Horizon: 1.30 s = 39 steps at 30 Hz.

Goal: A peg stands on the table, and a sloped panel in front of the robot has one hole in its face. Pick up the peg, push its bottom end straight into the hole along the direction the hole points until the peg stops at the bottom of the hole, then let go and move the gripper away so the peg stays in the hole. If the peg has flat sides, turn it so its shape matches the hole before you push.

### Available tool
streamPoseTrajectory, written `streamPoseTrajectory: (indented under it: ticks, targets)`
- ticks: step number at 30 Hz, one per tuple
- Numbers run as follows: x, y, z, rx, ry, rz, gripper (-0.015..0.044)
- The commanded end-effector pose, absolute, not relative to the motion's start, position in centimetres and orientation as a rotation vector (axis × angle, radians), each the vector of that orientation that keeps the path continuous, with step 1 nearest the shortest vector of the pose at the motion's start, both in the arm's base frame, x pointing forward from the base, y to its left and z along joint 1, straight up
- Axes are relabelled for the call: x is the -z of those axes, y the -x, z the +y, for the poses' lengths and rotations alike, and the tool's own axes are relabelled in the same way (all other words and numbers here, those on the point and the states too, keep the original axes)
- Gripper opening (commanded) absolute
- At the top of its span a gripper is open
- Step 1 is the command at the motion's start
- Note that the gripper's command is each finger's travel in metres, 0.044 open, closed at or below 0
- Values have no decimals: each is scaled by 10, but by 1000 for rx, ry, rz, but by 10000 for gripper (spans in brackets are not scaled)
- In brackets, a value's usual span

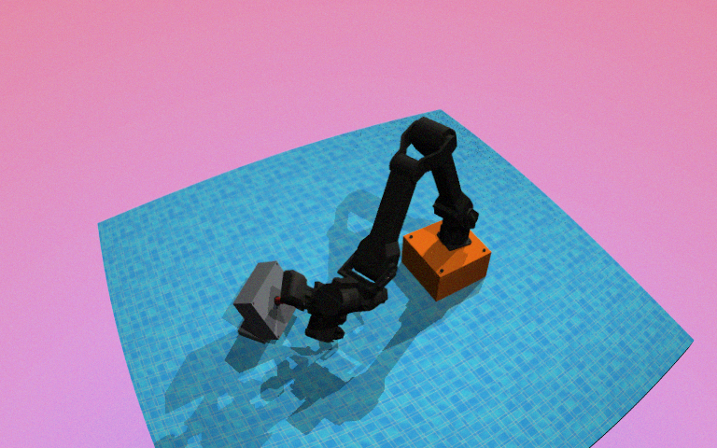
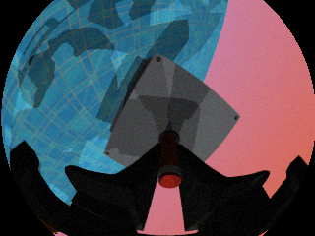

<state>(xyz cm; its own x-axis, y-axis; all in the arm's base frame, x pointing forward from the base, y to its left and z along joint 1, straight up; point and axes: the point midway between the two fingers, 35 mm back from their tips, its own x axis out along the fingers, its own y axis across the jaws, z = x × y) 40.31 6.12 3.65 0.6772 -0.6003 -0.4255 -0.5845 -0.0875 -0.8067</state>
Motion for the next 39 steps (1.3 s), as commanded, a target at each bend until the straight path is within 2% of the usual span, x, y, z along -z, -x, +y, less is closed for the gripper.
streamPoseTrajectory:
  ticks: [1, 17, 39]
  targets:
    - [-36, -403, 61, 17, 1750, 954, 26]
    - [-38, -401, 64, 15, 1749, 955, 440]
    - [-47, -379, 88, 1, 1738, 962, 440]
